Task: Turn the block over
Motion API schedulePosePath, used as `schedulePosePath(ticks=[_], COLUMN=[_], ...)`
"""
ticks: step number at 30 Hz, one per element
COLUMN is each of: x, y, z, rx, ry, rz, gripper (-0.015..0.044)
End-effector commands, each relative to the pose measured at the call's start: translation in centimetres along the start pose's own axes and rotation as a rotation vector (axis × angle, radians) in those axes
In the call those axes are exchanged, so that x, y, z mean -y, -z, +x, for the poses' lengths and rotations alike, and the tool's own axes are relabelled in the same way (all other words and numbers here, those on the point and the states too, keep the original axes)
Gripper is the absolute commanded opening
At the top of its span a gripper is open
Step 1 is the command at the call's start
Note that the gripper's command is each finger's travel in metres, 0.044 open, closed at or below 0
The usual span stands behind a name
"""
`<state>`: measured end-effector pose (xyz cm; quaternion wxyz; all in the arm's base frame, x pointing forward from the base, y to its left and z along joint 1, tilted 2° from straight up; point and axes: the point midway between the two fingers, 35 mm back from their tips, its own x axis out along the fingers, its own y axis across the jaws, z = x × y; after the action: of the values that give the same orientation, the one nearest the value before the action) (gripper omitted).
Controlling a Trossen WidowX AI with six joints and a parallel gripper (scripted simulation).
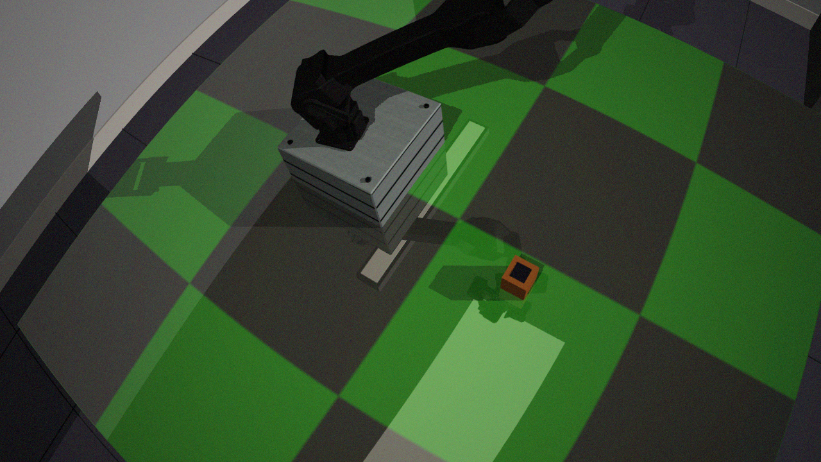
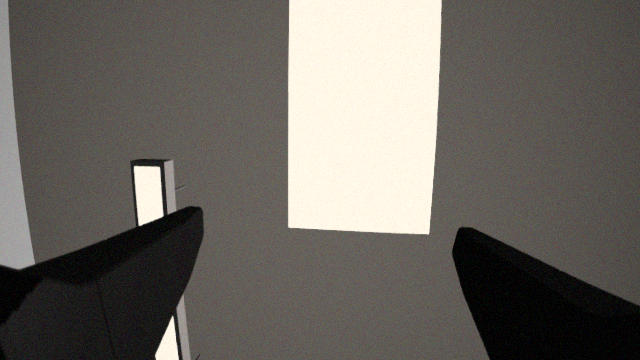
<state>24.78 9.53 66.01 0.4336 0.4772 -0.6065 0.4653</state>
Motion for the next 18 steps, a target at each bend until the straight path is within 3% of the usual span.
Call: schedulePosePath(ticks=[1, 10, 18], x=[-0.3, -12.4, -21.9], y=[0.0, -2.8, -11.4], z=[0.1, 5.1, 7.8], rx=[0.004, 0.180, 0.394], ry=[-0.004, -0.204, -0.435], rz=[0.010, 0.438, 0.863], gripper=[0.0426, 0.0440, 0.0440])
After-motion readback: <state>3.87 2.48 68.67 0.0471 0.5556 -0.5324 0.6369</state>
